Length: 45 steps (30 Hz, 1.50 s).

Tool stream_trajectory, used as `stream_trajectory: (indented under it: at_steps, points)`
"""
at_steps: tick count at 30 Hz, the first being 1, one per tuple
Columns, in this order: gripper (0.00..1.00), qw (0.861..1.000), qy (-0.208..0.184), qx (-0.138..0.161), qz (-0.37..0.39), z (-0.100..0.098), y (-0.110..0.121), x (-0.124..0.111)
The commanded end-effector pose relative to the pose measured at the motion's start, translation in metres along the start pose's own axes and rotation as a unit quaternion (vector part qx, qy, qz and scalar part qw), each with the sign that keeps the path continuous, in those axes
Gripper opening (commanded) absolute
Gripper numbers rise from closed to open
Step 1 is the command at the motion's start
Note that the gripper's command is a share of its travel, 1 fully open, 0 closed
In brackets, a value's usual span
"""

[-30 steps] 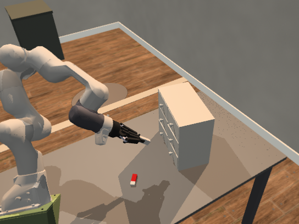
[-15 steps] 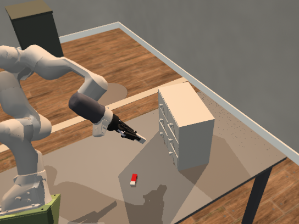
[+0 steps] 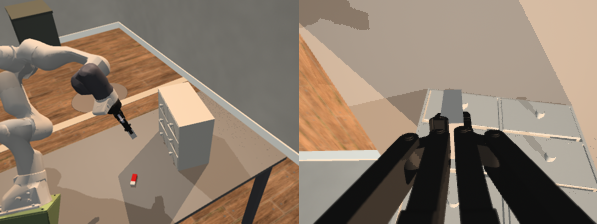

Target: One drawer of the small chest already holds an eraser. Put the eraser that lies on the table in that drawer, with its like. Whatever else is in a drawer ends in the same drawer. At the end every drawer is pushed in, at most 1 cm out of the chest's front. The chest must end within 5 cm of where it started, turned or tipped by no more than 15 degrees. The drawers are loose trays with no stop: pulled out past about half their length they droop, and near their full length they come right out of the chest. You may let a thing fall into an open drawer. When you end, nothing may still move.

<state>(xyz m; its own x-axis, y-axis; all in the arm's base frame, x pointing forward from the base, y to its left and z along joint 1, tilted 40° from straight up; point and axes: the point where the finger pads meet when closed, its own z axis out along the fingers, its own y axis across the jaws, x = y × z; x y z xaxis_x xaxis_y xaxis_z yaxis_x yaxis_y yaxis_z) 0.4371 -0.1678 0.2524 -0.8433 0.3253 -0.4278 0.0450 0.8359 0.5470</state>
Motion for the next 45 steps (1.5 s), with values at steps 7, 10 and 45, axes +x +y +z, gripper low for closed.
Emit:
stream_trajectory:
  at_steps: [7, 10, 45]
  points:
    - [0.0, 0.984, 0.156, -0.04, 0.071, -0.024, 0.016, 0.029]
    - [0.0, 0.982, 0.17, -0.041, 0.07, -0.028, 0.016, 0.031]
    - [0.0, 0.981, 0.179, -0.041, 0.07, -0.031, 0.016, 0.032]
